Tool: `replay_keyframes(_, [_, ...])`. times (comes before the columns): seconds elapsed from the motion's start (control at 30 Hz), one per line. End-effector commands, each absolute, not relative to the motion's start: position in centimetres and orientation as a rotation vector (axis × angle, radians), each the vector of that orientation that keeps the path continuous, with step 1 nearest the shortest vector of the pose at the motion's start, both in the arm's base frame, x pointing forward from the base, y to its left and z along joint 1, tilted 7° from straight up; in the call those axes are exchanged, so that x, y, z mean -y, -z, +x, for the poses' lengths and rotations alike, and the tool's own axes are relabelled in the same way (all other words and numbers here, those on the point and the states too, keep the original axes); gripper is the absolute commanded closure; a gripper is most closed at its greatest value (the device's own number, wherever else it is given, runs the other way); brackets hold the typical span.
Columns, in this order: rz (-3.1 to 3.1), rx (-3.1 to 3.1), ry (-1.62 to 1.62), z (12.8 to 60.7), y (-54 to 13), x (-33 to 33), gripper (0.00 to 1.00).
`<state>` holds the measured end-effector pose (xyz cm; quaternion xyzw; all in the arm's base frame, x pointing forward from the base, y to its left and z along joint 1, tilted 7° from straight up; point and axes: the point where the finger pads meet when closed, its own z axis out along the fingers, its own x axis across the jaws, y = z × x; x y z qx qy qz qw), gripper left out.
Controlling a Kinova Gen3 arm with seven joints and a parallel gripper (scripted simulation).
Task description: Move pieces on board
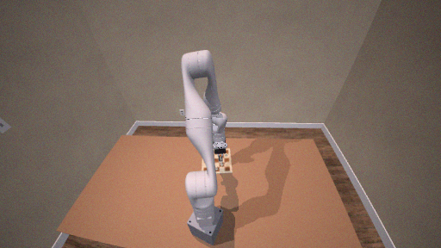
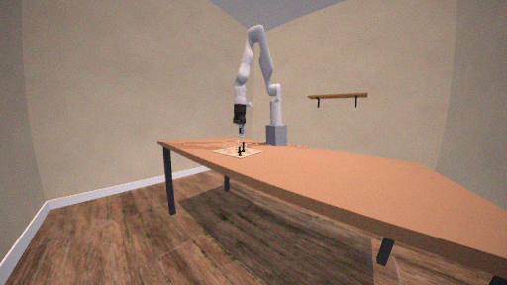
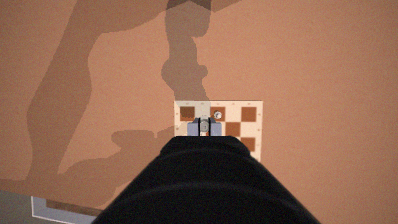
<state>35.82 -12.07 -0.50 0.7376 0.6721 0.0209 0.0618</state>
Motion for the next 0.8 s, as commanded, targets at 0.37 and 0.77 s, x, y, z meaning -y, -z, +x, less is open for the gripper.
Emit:
replay_keyframes(0.37, [2.25,-2.028,-0.047,35.7,6.3,12.8,1.0])
replay_keyframes(0.77, [2.25,-2.028,-0.047,35.9,8.3,12.9,1.0])
